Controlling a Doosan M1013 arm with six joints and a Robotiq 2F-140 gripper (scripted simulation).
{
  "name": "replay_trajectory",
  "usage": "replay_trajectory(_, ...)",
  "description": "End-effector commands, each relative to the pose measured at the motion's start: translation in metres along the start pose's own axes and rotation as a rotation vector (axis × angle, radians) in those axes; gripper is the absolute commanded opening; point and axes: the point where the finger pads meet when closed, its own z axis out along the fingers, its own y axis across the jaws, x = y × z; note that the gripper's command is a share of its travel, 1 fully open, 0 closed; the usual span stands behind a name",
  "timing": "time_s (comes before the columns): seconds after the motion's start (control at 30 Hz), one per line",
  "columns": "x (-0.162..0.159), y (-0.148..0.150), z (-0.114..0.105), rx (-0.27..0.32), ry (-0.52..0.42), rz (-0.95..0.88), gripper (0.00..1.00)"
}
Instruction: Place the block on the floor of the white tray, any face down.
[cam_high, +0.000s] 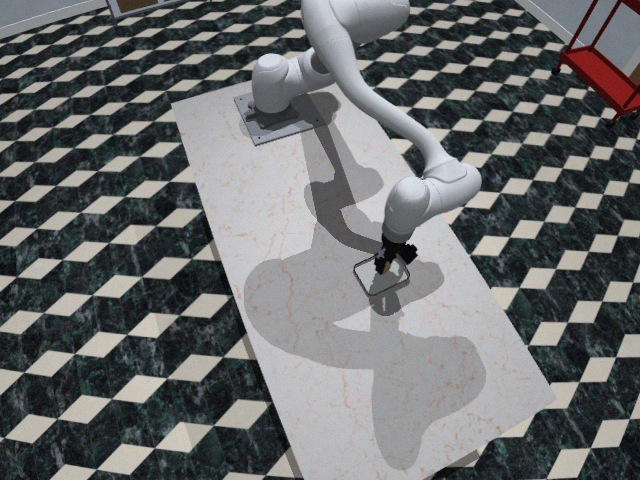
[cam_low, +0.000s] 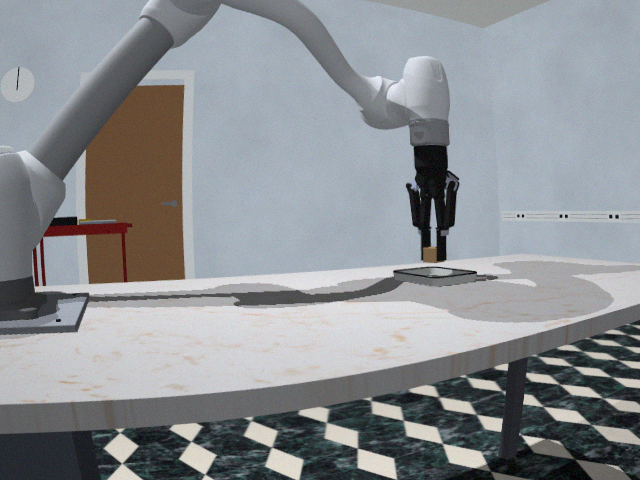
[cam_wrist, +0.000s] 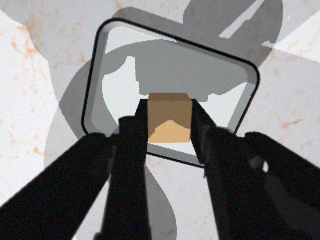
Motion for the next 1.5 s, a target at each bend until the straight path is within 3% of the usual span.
replay_trajectory(0.0, 0.001, 0.000, 0.003, 0.000, 0.002, 0.000, 0.10)
replay_trajectory(0.53, 0.002, 0.001, 0.030, 0.000, 0.002, 0.000, 0.10)
replay_trajectory(1.47, 0.002, 0.001, 0.033, 0.000, 0.002, 0.000, 0.10)
